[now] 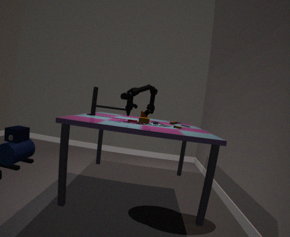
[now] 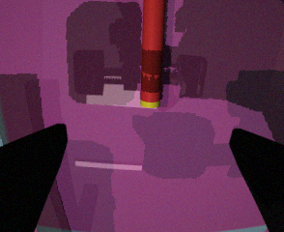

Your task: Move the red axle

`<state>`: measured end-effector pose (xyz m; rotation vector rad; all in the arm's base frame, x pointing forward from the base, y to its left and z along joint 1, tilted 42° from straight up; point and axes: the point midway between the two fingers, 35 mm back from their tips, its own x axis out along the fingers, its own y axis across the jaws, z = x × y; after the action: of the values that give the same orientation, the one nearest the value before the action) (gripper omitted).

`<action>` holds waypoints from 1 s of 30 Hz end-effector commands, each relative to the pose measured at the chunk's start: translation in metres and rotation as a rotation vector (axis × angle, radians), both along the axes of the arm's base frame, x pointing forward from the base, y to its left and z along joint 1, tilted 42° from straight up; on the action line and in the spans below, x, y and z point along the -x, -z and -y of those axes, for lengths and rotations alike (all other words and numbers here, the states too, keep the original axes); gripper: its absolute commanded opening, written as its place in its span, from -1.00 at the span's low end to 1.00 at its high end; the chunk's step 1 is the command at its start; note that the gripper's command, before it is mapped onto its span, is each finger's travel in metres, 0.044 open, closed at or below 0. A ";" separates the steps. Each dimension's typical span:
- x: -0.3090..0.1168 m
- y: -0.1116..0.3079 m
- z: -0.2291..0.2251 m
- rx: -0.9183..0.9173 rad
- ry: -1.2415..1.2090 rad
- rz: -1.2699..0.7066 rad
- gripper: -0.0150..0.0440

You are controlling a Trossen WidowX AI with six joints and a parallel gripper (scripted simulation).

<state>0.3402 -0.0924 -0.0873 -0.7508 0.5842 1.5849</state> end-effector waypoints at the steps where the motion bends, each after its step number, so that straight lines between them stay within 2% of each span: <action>1: -0.002 -0.007 0.007 0.007 -0.004 0.011 1.00; 5: -0.002 -0.015 0.005 0.007 -0.005 0.012 1.00; 12: 0.005 -0.047 -0.024 0.003 -0.016 0.020 1.00; 30: 0.005 -0.030 -0.038 0.003 -0.016 0.021 1.00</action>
<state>0.3361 -0.0578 -0.0532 -0.7851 0.5638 1.5936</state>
